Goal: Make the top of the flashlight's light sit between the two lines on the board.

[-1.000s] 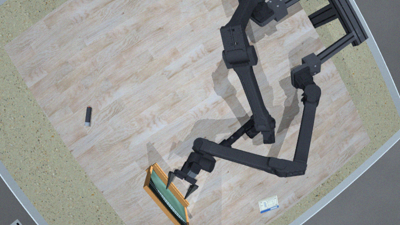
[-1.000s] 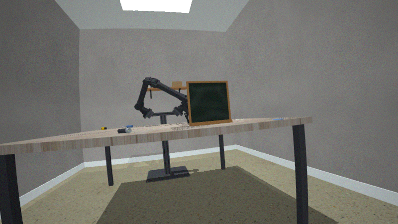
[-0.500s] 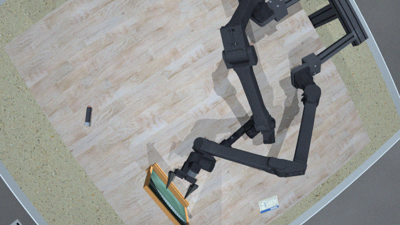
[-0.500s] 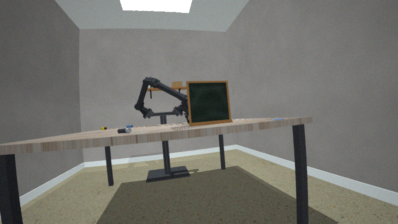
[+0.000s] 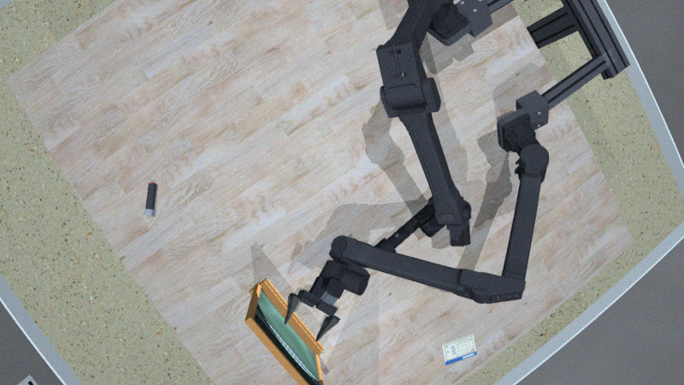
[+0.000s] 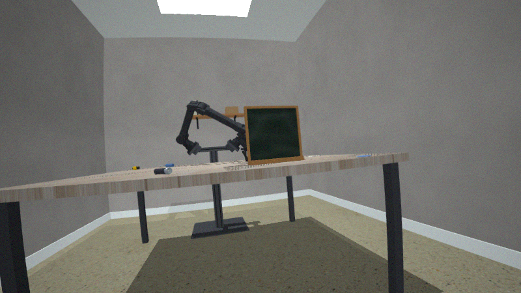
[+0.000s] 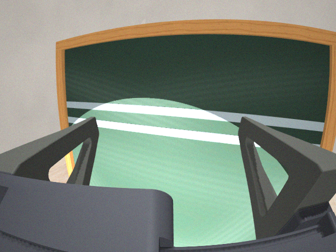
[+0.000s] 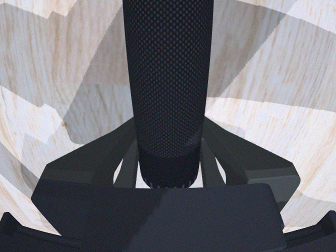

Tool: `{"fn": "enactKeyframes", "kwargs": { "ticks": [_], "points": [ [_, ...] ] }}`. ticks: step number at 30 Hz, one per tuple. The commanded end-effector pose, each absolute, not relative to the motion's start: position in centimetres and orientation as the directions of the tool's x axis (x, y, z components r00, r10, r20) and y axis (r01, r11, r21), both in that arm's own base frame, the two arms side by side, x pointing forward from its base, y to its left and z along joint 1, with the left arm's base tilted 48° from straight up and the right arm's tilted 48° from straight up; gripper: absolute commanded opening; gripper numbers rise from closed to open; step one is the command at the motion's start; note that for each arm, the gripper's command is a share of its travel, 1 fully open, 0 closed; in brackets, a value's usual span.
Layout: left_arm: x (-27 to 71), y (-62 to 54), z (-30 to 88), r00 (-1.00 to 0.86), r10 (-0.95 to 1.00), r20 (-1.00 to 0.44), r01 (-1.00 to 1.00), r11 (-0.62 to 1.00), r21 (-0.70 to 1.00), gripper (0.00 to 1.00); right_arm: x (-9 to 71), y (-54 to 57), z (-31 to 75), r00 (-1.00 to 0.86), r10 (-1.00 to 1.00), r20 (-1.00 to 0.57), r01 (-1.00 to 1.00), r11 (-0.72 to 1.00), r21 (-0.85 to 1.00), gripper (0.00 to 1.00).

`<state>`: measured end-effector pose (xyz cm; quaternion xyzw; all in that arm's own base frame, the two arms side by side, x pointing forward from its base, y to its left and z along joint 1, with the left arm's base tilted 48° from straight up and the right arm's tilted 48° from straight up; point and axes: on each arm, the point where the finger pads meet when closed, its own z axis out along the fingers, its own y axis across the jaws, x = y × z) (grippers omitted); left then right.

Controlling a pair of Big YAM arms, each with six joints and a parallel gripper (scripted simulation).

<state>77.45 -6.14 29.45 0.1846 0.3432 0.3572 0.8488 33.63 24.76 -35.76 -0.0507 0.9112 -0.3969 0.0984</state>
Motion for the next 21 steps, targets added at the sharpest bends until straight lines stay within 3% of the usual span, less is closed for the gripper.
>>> {"fn": "enactKeyframes", "kwargs": {
  "ticks": [1,15,21],
  "points": [
    [78.0,-5.1,31.2,0.511,0.747,-0.426,-0.511,0.662,0.548,1.00,33.8,24.8,-35.9,-0.975,-0.178,-0.132,-0.025,0.681,-0.732,0.29],
    [78.2,-5.1,30.6,0.507,0.747,-0.430,-0.506,0.661,0.554,1.00,33.8,24.8,-35.9,-0.975,-0.178,-0.132,-0.025,0.681,-0.732,0.29],
    [78.4,-8.4,31.0,0.510,0.651,-0.562,-0.376,0.756,0.535,1.00,33.8,24.8,-35.9,-0.975,-0.178,-0.132,-0.025,0.681,-0.732,0.29]
  ]
}}
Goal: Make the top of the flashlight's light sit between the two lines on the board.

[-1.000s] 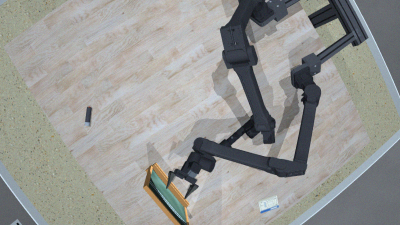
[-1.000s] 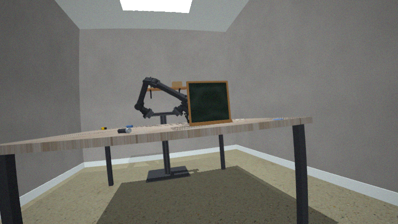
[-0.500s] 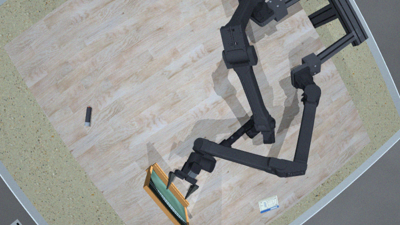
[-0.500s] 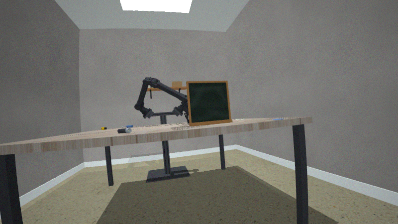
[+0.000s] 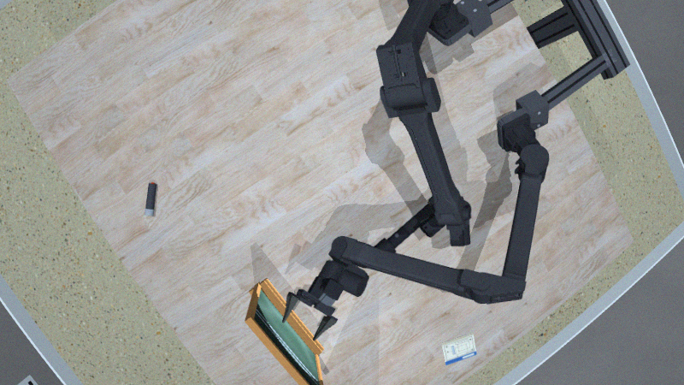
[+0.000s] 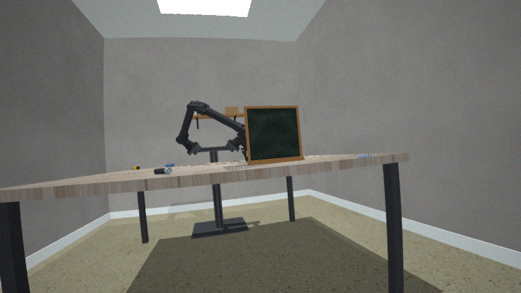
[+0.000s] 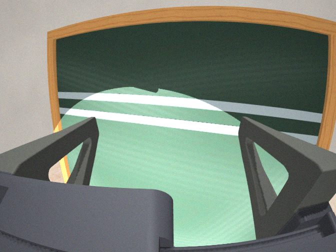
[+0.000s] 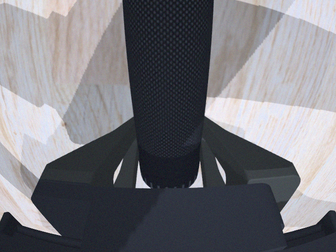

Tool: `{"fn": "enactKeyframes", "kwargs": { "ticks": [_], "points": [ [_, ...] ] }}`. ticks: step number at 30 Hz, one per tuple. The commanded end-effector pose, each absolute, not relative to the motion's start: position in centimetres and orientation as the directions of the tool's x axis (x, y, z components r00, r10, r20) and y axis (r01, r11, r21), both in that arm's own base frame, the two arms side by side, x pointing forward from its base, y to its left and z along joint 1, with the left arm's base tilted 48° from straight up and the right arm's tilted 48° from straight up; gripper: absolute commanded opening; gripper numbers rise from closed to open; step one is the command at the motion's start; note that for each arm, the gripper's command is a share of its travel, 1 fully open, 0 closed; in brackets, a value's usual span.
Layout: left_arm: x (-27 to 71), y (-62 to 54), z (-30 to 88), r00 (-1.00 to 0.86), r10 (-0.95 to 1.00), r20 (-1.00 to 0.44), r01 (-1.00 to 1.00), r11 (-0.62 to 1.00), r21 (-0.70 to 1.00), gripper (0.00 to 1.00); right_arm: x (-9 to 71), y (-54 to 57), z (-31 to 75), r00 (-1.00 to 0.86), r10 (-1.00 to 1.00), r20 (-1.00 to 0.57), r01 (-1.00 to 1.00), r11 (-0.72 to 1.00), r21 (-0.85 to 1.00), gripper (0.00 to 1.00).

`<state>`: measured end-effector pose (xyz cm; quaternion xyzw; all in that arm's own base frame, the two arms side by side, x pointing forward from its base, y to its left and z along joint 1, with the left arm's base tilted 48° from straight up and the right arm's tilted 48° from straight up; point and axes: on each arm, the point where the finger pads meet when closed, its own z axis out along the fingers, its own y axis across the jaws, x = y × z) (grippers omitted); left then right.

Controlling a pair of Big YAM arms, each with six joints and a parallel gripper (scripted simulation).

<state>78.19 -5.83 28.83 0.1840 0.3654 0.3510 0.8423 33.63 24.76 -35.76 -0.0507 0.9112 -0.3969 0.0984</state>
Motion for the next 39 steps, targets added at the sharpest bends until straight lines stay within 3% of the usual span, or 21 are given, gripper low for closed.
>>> {"fn": "enactKeyframes", "kwargs": {
  "ticks": [1,12,19,39],
  "points": [
    [78.6,-8.6,30.9,0.503,0.637,-0.584,-0.357,0.768,0.531,1.00,33.8,24.8,-35.9,-0.975,-0.178,-0.132,-0.025,0.681,-0.732,0.29],
    [80.9,-5.4,28.2,0.359,0.590,-0.723,-0.286,0.807,0.517,1.00,33.8,24.8,-35.9,-0.975,-0.178,-0.132,-0.025,0.681,-0.732,0.29],
    [81.4,-9.2,27.7,0.304,0.527,-0.794,-0.202,0.850,0.487,1.00,33.8,24.8,-35.9,-0.975,-0.178,-0.132,-0.025,0.681,-0.732,0.29],
    [82.2,-9.6,25.0,0.085,0.427,-0.900,-0.130,0.900,0.415,1.00,33.8,24.8,-35.9,-0.975,-0.178,-0.132,-0.025,0.681,-0.732,0.29]
  ]
}}
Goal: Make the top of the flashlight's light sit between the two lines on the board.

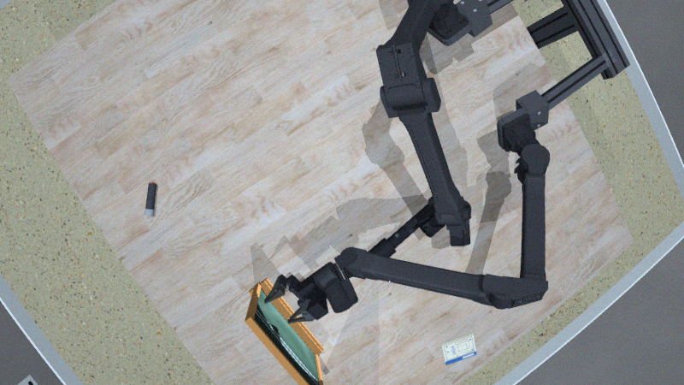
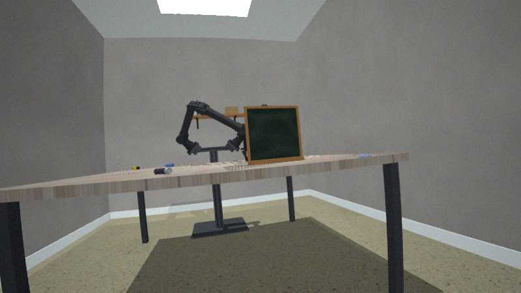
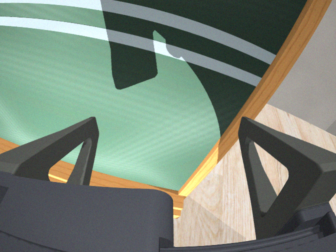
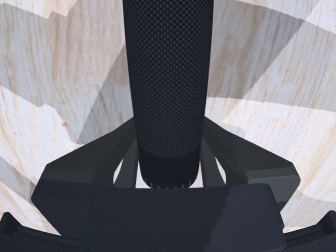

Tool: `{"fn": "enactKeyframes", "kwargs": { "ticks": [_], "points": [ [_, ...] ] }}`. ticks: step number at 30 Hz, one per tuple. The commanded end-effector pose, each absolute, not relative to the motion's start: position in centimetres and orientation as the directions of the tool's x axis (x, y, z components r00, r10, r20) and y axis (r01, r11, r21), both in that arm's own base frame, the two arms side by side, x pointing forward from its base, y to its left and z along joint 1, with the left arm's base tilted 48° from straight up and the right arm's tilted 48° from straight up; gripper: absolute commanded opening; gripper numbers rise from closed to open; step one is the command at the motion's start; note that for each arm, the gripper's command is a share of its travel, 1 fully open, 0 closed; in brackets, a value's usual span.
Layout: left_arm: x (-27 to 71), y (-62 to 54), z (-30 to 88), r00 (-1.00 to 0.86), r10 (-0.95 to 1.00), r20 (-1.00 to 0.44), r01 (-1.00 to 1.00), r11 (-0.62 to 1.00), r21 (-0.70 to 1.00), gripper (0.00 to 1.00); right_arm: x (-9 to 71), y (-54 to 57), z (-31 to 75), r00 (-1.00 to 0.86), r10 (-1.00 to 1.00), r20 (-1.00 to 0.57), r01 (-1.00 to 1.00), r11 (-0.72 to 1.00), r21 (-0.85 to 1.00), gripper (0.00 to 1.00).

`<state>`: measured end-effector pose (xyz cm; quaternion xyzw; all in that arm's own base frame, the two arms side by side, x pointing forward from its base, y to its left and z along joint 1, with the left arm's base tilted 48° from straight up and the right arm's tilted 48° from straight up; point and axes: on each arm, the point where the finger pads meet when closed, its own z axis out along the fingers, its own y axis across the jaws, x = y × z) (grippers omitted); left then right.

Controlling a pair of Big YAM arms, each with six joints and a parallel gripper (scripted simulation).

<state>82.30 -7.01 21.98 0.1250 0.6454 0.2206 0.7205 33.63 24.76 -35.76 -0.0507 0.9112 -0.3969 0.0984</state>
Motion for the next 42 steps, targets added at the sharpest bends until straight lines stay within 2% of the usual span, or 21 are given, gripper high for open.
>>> {"fn": "enactKeyframes", "kwargs": {
  "ticks": [1,14,24,36,42],
  "points": [
    [82.6,-9.8,26.5,0.100,0.424,-0.900,-0.138,0.902,0.410,1.00,33.8,24.8,-35.9,-0.975,-0.178,-0.132,-0.025,0.681,-0.732,0.29],
    [80.6,-9.5,20.0,-0.183,0.330,-0.926,-0.104,0.930,0.352,1.00,33.8,24.8,-35.9,-0.975,-0.178,-0.132,-0.025,0.681,-0.732,0.29],
    [79.3,-9.7,20.2,-0.293,0.272,-0.917,-0.125,0.939,0.319,1.00,33.8,24.8,-35.9,-0.975,-0.178,-0.132,-0.025,0.681,-0.732,0.29],
    [77.7,-6.7,17.0,-0.468,0.197,-0.862,-0.189,0.930,0.315,1.00,33.8,24.8,-35.9,-0.975,-0.178,-0.132,-0.025,0.681,-0.732,0.29],
    [73.7,-9.1,15.8,-0.560,0.181,-0.808,-0.176,0.928,0.329,1.00,33.8,24.8,-35.9,-0.975,-0.178,-0.132,-0.025,0.681,-0.732,0.29]
  ]
}}
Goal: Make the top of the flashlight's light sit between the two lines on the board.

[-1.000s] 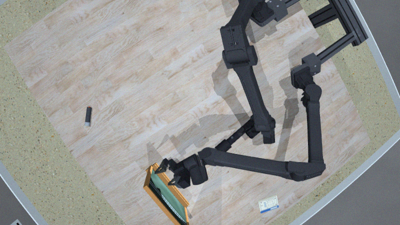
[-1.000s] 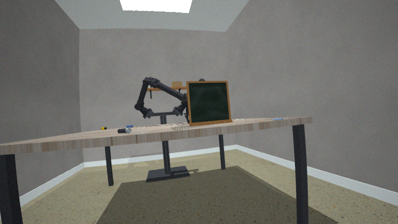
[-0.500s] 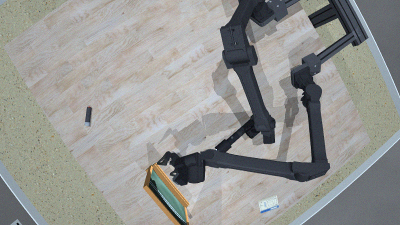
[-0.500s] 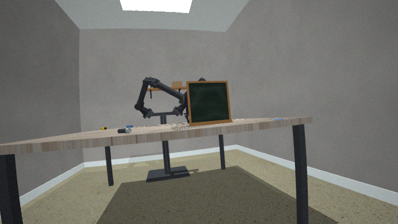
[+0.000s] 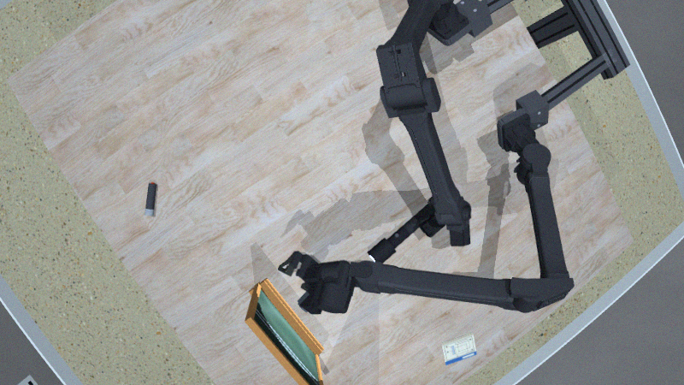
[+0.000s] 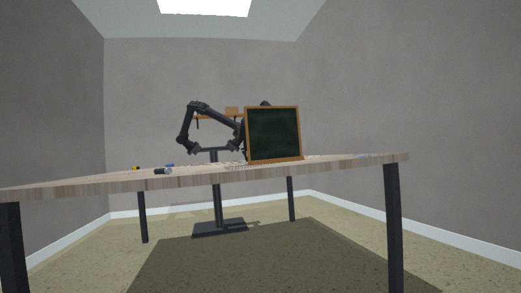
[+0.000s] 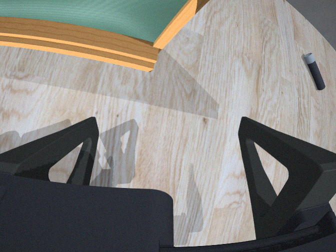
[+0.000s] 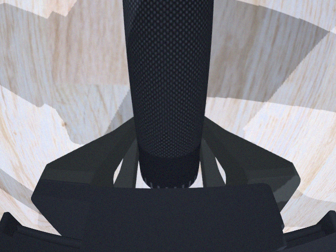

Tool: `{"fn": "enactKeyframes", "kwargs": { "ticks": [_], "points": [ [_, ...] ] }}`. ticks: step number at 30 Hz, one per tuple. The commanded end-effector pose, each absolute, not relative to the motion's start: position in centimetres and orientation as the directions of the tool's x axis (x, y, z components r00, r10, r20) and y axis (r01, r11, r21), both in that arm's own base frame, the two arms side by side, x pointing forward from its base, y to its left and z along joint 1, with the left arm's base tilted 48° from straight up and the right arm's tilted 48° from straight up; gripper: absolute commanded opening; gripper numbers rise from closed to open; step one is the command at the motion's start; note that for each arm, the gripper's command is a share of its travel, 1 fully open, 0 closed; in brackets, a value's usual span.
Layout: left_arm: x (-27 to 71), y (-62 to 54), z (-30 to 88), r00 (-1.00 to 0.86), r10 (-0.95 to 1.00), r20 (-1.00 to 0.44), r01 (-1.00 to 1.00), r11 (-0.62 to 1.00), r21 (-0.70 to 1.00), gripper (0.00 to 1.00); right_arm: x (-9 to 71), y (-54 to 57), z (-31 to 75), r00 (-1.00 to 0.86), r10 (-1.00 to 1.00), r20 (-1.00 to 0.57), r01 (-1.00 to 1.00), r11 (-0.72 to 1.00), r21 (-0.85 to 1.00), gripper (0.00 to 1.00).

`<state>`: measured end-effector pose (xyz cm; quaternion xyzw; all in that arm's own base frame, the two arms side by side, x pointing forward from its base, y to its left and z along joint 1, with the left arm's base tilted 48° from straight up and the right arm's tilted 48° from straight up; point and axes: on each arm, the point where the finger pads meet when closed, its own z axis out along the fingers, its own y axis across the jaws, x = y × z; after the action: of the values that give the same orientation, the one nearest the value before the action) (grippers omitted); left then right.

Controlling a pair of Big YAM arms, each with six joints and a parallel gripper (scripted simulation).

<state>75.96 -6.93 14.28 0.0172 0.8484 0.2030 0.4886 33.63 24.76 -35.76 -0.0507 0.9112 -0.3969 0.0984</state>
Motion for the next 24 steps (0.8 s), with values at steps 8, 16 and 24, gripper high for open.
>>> {"fn": "enactKeyframes", "kwargs": {
  "ticks": [8,16,24],
  "points": [
    [71.6,-9.0,16.0,-0.623,0.145,-0.769,-0.207,0.917,0.340,1.00,33.8,24.8,-35.9,-0.975,-0.178,-0.132,-0.025,0.681,-0.732,0.29],
    [68.0,-7.9,14.1,-0.725,0.109,-0.680,-0.236,0.889,0.393,1.00,33.8,24.8,-35.9,-0.975,-0.178,-0.132,-0.025,0.681,-0.732,0.29],
    [65.2,-7.7,15.4,-0.769,0.077,-0.635,-0.268,0.863,0.429,1.00,33.8,24.8,-35.9,-0.975,-0.178,-0.132,-0.025,0.681,-0.732,0.29]
  ]
}}
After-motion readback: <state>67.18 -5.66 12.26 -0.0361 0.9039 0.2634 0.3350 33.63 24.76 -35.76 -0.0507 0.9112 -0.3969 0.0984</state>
